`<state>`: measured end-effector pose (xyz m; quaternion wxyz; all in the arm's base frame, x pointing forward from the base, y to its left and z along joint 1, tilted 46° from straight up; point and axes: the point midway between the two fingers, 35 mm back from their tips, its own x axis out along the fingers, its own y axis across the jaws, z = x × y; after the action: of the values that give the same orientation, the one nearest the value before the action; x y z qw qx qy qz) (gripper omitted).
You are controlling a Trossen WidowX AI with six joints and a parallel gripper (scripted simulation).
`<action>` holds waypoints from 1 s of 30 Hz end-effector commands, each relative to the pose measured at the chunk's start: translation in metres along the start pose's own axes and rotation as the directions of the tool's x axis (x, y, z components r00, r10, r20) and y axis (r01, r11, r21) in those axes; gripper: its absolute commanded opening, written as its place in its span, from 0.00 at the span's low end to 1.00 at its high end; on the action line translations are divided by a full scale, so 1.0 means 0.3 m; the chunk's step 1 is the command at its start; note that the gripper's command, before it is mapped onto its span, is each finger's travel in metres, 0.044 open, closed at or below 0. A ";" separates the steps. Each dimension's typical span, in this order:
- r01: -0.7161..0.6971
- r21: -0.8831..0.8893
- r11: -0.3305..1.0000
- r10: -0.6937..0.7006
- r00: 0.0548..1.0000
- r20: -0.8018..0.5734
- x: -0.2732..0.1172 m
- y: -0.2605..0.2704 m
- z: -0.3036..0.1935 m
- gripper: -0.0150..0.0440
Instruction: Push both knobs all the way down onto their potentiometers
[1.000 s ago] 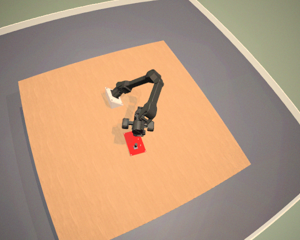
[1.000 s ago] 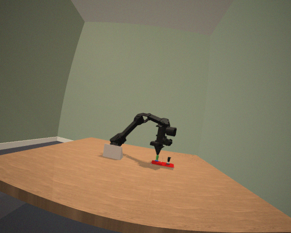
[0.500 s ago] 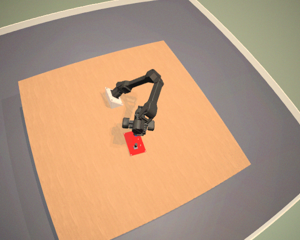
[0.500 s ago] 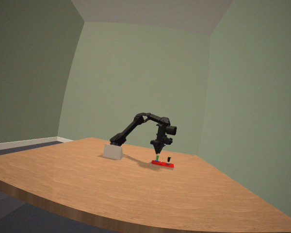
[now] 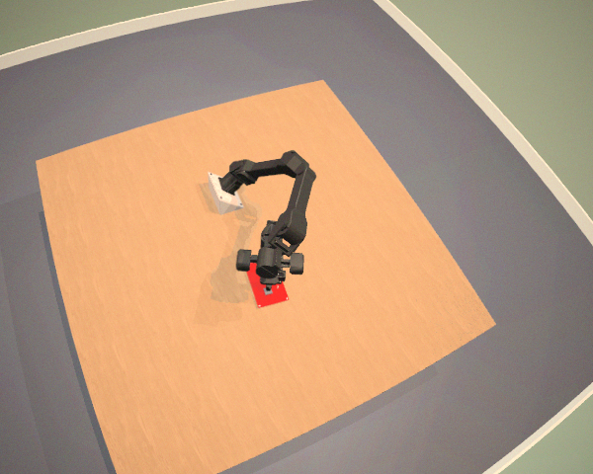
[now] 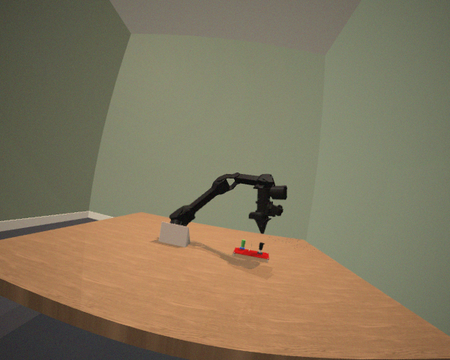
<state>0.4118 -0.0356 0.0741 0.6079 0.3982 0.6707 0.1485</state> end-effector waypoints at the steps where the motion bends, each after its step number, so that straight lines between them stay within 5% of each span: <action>1: -0.009 0.001 1.000 0.009 1.000 0.007 0.014 0.005 0.012 0.25; 30: -0.011 0.001 1.000 0.011 1.000 0.006 0.130 0.000 -0.002 0.25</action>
<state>0.4129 -0.0077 0.0463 0.6088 0.3993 0.6689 0.1501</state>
